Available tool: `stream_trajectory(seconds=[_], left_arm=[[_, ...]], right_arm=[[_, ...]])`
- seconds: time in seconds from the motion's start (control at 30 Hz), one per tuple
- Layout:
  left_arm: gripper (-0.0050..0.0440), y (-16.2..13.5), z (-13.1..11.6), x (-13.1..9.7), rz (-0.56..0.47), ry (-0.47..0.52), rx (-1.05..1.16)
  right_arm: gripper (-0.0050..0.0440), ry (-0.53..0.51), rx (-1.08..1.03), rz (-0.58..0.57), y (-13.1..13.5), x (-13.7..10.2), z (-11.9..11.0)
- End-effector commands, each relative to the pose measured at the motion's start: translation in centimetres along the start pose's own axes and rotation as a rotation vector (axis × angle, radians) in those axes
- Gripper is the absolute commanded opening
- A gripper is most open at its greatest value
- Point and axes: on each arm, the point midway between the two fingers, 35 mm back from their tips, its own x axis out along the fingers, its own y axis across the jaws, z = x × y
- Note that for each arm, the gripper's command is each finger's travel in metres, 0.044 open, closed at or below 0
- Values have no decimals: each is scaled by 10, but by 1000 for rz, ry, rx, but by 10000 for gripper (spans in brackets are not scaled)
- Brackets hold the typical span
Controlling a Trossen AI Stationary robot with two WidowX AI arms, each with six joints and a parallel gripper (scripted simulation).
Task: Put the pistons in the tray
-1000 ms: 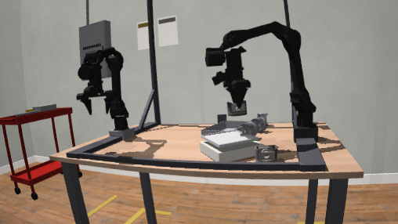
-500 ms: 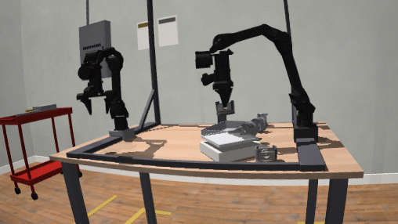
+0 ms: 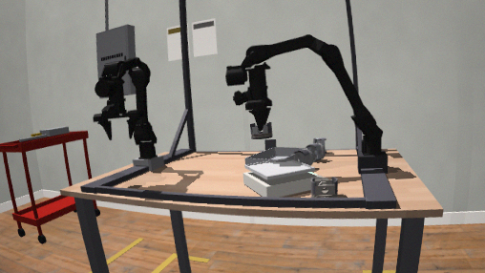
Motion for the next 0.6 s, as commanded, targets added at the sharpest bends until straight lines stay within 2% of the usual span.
stream_trajectory(seconds=[0.0,0.1,0.27,0.33,0.47,0.57], left_arm=[[158,-9,19,-16,7,-49,-8],[158,-19,30,-17,6,-49,-8],[158,-21,31,-16,-2,-57,-87],[158,-18,30,-28,-7,-99,-146],[158,-18,30,-28,-10,-104,-203],[158,-19,27,-18,-7,-83,-199]], right_arm=[[400,-32,1,2,0,-8,5],[400,-32,1,2,0,-8,5],[400,-32,1,2,0,-8,5],[400,-32,1,2,0,-8,5],[400,-32,1,2,0,-8,5],[400,-32,1,2,0,-8,5]])
